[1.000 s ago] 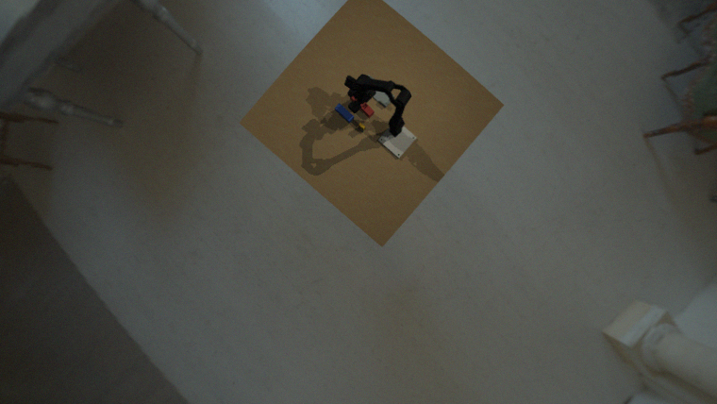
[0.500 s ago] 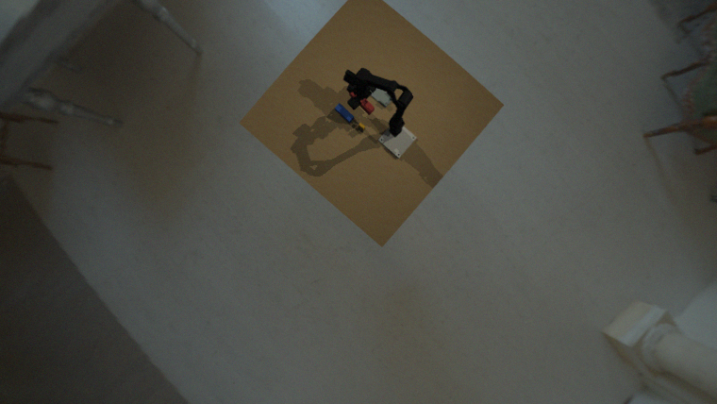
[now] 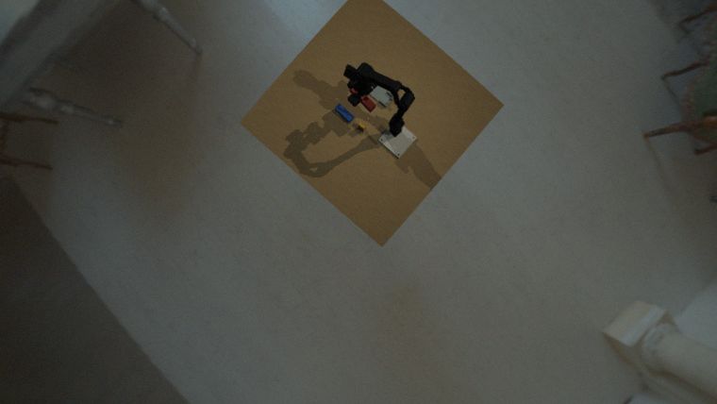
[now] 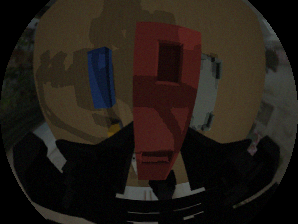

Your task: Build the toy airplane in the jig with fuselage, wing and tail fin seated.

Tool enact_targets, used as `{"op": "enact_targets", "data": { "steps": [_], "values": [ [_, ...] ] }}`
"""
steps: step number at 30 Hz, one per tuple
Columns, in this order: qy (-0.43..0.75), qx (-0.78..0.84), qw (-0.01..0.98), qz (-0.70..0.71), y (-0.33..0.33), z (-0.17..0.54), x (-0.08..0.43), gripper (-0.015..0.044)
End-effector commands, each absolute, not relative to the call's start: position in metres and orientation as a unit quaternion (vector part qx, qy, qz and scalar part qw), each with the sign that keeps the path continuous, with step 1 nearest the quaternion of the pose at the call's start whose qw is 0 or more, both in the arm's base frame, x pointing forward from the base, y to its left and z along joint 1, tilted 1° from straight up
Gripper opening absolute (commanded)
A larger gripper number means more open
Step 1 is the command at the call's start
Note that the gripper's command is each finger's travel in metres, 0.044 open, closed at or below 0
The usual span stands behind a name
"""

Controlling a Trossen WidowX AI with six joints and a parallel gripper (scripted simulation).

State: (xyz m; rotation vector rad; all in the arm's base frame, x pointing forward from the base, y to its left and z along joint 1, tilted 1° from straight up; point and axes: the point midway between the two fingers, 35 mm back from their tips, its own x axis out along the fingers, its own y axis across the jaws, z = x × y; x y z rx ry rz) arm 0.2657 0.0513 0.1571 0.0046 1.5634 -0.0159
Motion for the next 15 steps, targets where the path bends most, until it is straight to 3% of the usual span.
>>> {"op": "enact_targets", "data": {
  "steps": [1, 15],
  "values": [
    [0.698, 0.003, 0.716, -0.009, 0.050, 0.167, 0.265, 0.0000],
    [0.696, -0.001, 0.718, -0.007, 0.020, 0.154, 0.278, 0.0000]
  ]
}}
